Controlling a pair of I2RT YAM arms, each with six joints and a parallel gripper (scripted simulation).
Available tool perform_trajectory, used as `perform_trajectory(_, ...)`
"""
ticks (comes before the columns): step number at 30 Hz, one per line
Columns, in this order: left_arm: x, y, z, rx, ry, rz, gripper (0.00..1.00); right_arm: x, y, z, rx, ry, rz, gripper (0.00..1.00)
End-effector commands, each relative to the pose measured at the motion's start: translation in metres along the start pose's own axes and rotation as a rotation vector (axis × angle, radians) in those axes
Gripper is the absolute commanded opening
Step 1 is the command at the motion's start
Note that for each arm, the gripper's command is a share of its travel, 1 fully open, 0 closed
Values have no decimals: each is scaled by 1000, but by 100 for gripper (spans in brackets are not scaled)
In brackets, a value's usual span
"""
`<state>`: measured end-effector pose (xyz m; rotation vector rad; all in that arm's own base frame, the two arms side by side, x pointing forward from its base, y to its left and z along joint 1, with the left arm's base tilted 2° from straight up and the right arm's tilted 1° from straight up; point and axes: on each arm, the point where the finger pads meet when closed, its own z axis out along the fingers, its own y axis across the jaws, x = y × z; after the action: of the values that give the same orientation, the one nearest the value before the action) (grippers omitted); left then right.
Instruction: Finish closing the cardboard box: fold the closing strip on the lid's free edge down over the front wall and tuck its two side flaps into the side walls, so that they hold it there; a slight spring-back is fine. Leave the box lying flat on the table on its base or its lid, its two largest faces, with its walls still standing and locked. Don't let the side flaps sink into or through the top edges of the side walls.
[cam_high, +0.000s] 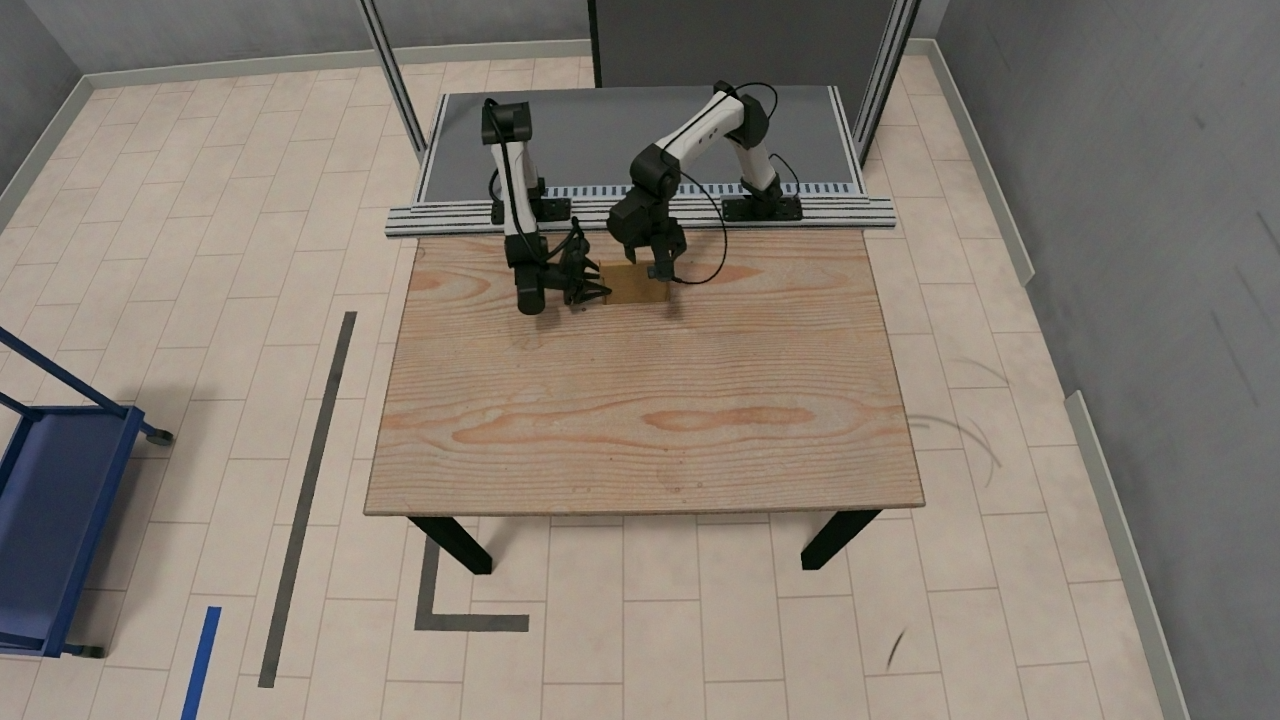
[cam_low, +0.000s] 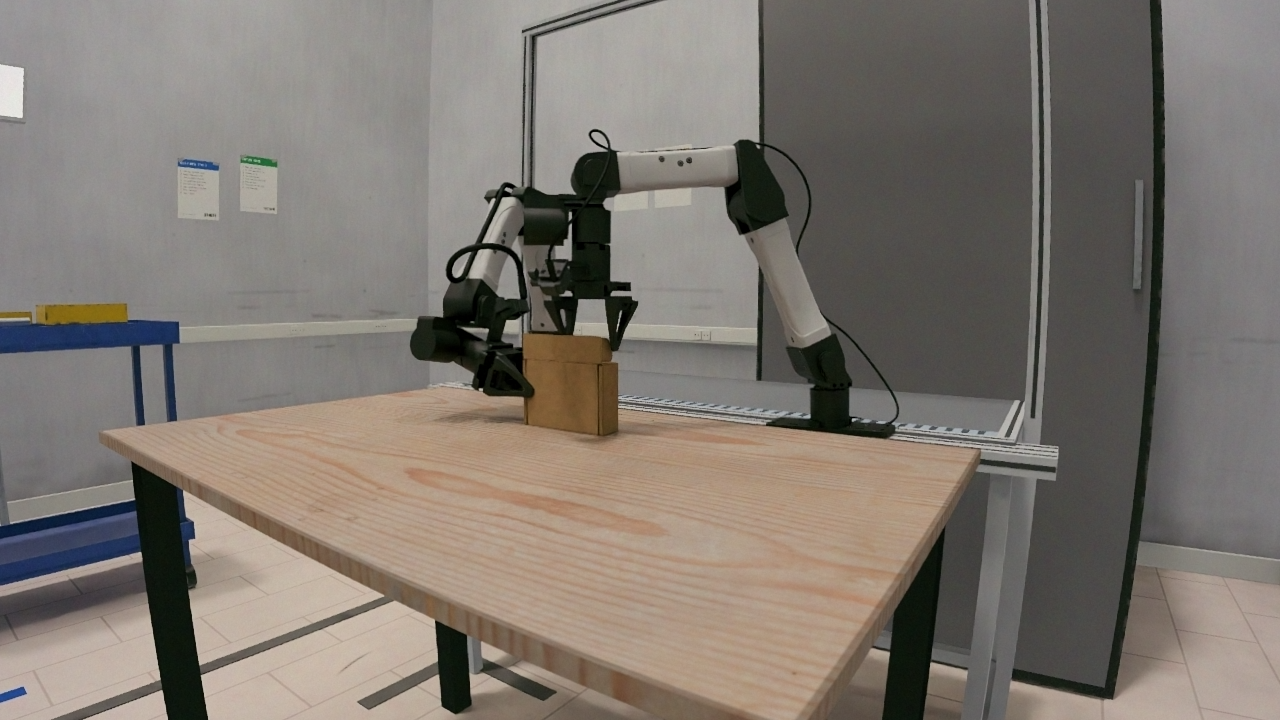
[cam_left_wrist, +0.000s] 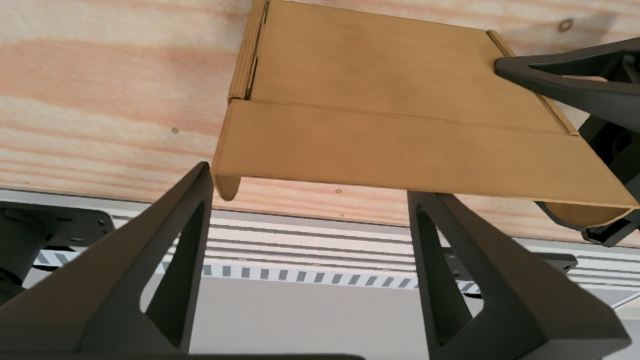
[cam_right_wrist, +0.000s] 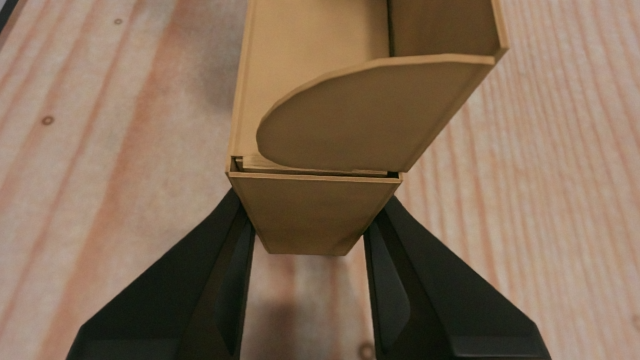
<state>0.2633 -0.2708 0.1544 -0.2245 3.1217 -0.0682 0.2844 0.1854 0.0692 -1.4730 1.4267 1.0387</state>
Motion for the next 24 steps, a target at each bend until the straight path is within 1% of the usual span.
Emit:
perform_trajectory(1,-2,7,-9,19,-14,-6,84,0,3,-3,10,8,-4,45)
perform_trajectory(5,-2,7,-6,17,-13,-7,84,0,3,-3,10,8,-4,45)
perform_trajectory(6,-2,9,-2,4,-3,-8,84,0,3,-3,10,8,-4,45)
perform_trajectory(8,-1,10,-8,17,-13,-7,84,0,3,-3,10,8,-4,45)
perform_trajectory(23,-1,16,-3,4,-2,-9,84,0,3,-3,10,8,-4,45)
perform_trajectory(24,-1,16,-7,15,-10,-8,84,0,3,-3,10,8,-4,45)
